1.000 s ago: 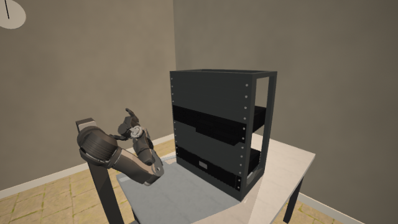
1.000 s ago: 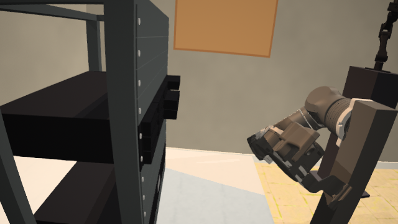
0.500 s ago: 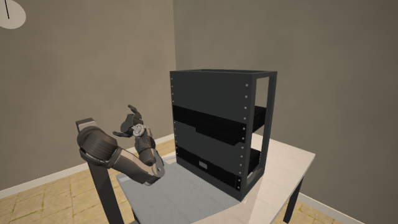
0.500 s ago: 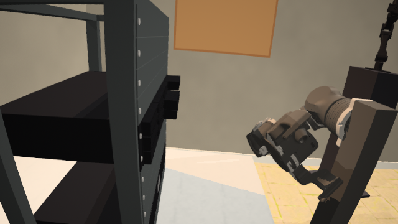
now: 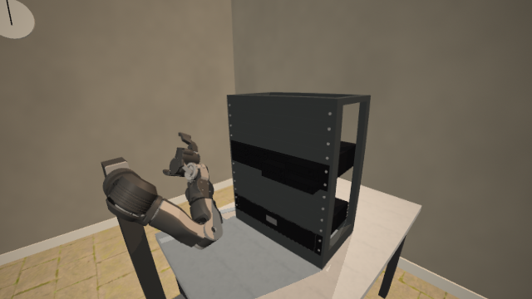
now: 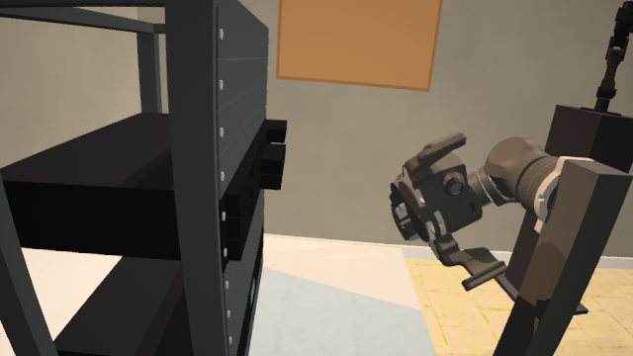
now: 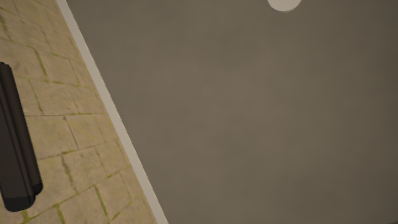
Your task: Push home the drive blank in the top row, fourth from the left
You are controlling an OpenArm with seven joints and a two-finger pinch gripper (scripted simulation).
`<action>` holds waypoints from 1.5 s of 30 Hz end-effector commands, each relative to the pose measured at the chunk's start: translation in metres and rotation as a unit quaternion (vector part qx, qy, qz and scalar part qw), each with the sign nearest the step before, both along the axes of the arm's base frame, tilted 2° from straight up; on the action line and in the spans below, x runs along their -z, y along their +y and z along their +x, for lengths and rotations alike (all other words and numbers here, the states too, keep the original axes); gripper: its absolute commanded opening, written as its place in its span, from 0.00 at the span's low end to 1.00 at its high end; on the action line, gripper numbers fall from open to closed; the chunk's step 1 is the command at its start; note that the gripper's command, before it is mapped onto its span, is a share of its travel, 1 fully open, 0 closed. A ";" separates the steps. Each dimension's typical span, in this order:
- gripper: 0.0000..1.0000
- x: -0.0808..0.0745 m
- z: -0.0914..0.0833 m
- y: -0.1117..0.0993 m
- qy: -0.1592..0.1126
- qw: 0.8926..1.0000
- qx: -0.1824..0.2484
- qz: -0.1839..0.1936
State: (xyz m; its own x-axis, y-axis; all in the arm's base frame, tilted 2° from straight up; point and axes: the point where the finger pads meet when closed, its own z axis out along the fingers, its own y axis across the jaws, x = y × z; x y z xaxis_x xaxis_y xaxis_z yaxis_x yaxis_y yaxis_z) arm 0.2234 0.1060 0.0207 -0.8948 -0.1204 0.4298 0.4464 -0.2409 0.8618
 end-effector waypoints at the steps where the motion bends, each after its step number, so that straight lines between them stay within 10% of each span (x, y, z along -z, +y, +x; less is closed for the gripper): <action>1: 1.00 -0.006 0.003 -0.005 -0.019 1.000 0.015 0.010; 11: 1.00 -0.018 0.032 -0.043 -0.082 0.989 0.119 0.016; 24: 1.00 -0.020 0.072 -0.115 -0.143 0.945 0.293 -0.012; 45: 1.00 0.015 0.102 -0.263 -0.136 0.801 0.567 -0.133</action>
